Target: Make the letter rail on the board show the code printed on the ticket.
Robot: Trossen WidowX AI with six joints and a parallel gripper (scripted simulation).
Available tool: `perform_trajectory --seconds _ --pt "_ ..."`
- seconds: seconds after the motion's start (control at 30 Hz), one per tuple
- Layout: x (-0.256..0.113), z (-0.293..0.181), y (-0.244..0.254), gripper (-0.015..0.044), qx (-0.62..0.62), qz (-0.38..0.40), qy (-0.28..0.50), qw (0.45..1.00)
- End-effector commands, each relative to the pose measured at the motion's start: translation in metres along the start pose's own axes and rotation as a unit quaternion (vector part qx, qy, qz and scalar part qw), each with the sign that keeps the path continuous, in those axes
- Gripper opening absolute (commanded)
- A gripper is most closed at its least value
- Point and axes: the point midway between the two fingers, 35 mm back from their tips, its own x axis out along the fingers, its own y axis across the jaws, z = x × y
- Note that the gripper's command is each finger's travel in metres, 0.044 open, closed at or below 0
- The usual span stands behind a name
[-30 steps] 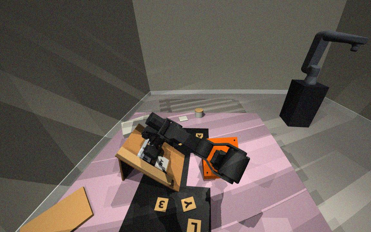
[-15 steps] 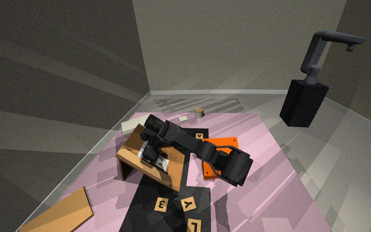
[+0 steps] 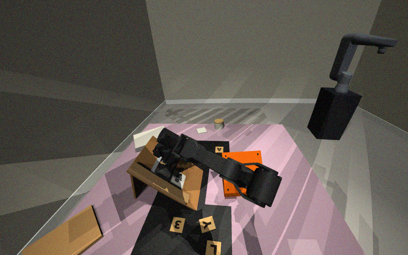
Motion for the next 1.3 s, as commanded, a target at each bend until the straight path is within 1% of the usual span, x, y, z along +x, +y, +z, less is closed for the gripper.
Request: perform_trajectory --seconds 0.0,0.13,0.5,0.53,1.27 --pt "0.000 -0.001 0.004 0.0000 0.002 -0.001 0.001 1.000" --pt "0.000 -0.001 0.004 0.0000 0.002 -0.001 0.001 1.000" --pt "-0.004 0.000 0.004 0.0289 0.002 -0.001 0.001 1.000" --pt "-0.006 0.000 0.004 0.0295 0.002 -0.001 0.001 1.000" --pt "-0.025 0.001 0.001 0.0295 0.002 -0.002 0.002 1.000"
